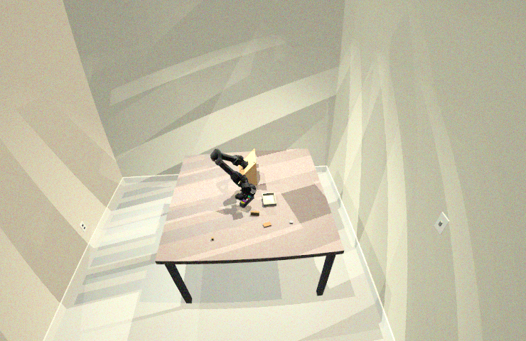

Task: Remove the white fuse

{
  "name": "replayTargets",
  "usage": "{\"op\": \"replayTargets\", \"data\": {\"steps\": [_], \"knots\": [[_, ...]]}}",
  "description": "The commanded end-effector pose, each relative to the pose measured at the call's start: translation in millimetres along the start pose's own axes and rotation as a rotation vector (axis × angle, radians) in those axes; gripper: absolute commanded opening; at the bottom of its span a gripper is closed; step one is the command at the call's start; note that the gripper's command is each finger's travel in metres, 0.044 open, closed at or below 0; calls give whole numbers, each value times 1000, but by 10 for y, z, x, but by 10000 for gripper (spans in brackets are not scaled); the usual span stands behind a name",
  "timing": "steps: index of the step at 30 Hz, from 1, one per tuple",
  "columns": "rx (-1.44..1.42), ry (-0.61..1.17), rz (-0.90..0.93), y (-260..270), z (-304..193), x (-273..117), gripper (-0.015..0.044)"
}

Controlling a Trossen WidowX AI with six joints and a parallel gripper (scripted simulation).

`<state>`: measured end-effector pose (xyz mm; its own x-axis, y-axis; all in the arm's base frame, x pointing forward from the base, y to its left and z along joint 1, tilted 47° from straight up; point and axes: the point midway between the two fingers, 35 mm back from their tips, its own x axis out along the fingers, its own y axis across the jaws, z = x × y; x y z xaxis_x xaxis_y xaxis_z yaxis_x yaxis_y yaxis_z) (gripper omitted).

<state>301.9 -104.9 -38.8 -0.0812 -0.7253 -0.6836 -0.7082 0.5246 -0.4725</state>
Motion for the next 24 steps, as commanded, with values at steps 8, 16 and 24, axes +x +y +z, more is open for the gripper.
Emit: {"op": "replayTargets", "data": {"steps": [8,16,24], "knots": [[2,-4,-2,-2,11,-70,0],[2,-4,-2,-2,12,-109,0],[2,-4,-2,-2,12,-149,0]]}}
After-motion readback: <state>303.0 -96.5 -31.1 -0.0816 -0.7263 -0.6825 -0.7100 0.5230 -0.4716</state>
